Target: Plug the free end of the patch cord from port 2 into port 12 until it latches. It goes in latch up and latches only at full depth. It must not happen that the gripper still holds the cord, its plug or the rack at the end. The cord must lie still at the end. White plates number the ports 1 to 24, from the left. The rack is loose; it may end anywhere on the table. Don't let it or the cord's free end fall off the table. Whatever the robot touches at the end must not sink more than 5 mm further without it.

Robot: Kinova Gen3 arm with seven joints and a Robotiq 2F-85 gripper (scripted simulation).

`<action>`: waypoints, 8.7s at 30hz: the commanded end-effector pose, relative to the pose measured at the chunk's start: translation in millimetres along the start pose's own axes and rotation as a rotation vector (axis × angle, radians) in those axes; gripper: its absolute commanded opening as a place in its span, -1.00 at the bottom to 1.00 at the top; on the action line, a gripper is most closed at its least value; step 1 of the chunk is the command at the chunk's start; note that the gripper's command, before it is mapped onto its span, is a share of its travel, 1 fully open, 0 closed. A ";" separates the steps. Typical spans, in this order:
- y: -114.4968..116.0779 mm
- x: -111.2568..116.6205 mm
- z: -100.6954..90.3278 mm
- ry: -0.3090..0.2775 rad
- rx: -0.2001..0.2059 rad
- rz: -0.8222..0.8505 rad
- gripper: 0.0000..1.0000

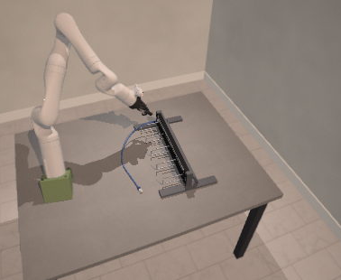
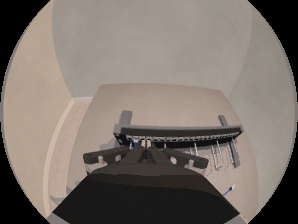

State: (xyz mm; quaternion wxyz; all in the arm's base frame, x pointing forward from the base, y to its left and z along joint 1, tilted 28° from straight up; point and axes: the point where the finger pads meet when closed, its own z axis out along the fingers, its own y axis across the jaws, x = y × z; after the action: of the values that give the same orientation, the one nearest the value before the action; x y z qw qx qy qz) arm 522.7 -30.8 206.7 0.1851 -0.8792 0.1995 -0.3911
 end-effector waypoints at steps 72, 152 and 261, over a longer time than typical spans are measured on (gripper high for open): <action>6.5 -5.5 40.2 -0.014 -0.014 -0.003 -1.00; 4.5 -3.5 -99.3 -0.014 -0.014 -0.003 -1.00; 106.4 -5.0 33.1 -0.014 -0.014 -0.003 -1.00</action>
State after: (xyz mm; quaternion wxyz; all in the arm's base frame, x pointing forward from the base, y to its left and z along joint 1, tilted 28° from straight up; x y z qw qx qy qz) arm 521.4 -113.5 136.8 0.1805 -0.8820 0.1998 -0.3866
